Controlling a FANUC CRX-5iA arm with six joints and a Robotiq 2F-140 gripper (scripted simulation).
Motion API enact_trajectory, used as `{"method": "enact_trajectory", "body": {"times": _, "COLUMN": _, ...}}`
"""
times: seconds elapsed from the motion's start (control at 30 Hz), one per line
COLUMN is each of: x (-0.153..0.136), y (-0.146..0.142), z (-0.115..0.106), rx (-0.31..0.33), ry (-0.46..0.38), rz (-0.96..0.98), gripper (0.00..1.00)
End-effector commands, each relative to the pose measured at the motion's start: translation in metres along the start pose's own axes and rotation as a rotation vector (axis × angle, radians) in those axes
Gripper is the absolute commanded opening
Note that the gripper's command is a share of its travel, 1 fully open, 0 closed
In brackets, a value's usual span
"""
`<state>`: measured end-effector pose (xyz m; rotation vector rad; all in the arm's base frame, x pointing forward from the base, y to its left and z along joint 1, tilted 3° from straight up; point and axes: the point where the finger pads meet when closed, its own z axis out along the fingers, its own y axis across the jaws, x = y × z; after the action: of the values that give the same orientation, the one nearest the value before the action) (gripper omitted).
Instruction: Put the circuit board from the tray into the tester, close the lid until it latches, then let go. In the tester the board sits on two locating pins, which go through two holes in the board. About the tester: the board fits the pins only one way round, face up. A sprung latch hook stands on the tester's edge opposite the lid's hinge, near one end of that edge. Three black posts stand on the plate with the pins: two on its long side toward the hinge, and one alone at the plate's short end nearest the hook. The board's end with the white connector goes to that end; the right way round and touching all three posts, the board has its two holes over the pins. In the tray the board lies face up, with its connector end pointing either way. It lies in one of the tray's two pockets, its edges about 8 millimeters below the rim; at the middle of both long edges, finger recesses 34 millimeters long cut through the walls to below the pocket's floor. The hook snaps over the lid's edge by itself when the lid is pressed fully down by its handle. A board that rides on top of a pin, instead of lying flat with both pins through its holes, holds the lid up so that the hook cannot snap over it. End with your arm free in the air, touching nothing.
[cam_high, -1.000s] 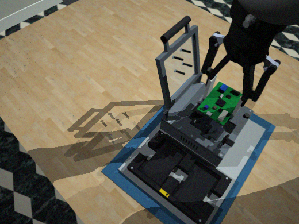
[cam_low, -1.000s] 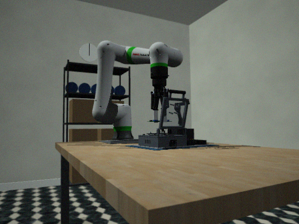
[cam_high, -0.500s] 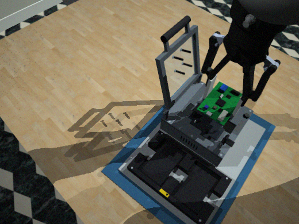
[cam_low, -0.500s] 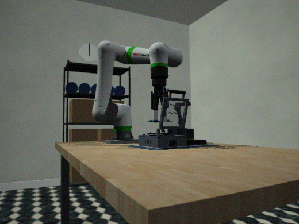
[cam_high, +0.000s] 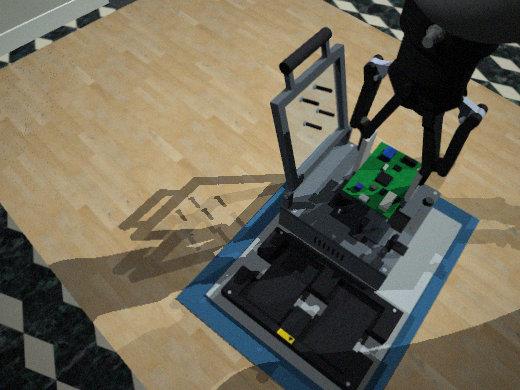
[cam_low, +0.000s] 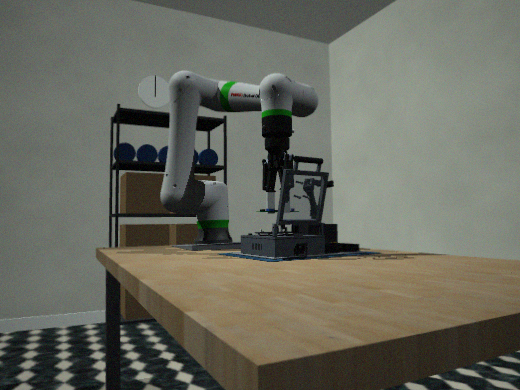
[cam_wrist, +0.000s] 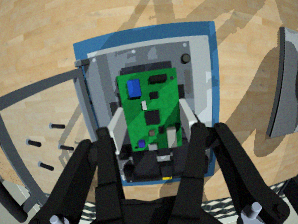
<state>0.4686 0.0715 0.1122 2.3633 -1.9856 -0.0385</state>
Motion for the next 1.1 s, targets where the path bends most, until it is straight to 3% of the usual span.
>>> {"method": "enact_trajectory", "body": {"times": 0.0, "x": 0.0, "y": 0.0, "z": 0.0, "rx": 0.0, "ry": 0.0, "rz": 0.0, "gripper": 0.46}}
{"method": "enact_trajectory", "body": {"times": 0.4, "x": 0.0, "y": 0.0, "z": 0.005, "rx": 0.0, "ry": 0.0, "rz": 0.0, "gripper": 0.46}}
{"method": "enact_trajectory", "body": {"times": 1.07, "x": 0.0, "y": 0.0, "z": 0.036, "rx": 0.0, "ry": 0.0, "rz": 0.0, "gripper": 0.46}}
